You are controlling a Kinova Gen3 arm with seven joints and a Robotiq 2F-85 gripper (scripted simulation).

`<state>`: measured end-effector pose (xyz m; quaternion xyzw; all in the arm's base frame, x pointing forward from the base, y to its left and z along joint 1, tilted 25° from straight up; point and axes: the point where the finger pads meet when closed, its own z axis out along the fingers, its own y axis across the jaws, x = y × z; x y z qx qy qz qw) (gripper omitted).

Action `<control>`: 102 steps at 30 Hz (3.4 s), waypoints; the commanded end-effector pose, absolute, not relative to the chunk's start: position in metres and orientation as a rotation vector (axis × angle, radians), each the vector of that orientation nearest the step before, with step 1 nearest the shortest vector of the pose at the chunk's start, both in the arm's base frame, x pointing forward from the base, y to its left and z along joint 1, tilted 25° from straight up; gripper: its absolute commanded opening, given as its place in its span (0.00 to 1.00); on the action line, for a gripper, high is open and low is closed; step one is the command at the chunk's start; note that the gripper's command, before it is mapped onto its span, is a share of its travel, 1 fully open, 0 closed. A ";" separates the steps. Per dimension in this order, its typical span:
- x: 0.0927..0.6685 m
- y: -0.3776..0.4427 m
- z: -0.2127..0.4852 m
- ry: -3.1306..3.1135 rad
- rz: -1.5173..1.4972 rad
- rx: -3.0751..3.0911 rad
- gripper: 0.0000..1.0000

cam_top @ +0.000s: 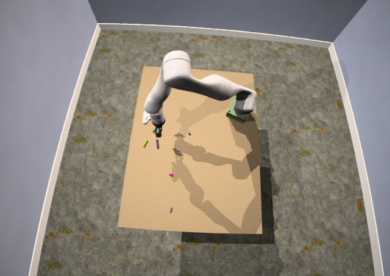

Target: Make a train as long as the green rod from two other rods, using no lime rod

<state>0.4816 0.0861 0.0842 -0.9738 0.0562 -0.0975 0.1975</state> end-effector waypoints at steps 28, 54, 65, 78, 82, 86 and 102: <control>0.482 0.086 0.085 0.158 -0.275 -2.726 1.00; 0.476 0.082 0.075 -0.117 -0.318 -2.768 1.00; 0.468 0.077 0.059 -0.625 -0.386 -2.770 1.00; 0.455 0.077 0.033 -1.721 -0.500 -2.433 1.00; 0.453 0.078 0.029 -1.897 -0.516 -2.328 1.00; 0.450 0.082 0.022 -2.230 -0.547 -2.078 1.00; 0.436 0.106 0.007 -3.018 -0.625 -1.012 1.00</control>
